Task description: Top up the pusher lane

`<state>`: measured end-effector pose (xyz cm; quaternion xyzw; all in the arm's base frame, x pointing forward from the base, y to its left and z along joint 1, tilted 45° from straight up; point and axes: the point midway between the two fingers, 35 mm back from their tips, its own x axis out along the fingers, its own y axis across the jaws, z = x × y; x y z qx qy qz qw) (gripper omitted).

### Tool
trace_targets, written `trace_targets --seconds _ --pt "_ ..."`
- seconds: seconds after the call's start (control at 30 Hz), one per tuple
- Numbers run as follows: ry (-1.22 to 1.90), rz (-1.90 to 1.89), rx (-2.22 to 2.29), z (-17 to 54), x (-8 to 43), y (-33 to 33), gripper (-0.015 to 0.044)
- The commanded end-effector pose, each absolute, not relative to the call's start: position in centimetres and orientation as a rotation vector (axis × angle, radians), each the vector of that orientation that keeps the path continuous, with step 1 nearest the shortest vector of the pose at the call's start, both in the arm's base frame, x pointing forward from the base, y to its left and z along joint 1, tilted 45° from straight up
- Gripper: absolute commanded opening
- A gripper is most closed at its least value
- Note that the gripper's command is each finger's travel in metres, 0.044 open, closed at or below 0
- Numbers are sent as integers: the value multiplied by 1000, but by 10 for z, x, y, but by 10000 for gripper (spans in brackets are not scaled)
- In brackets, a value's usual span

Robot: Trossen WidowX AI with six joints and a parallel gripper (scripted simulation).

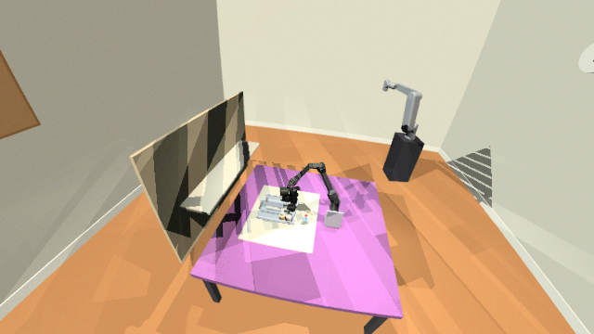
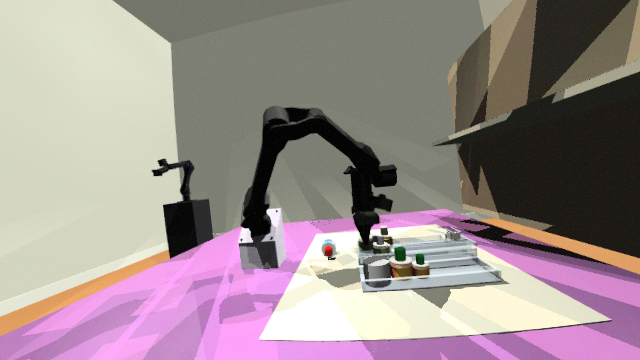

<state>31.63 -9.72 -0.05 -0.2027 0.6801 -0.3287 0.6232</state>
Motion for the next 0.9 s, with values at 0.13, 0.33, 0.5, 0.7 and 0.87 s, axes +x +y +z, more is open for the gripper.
trace_targets --seconds 0.13,0.33,0.5,0.7,0.87 --pt "1529 -763 -466 4 326 -98 0" --pt "1529 -763 -466 4 327 -98 0" --pt "1529 -763 -466 4 328 -98 0" --pt "1529 -763 -466 4 328 -99 0" --pt "1529 -763 -466 4 329 -99 0"
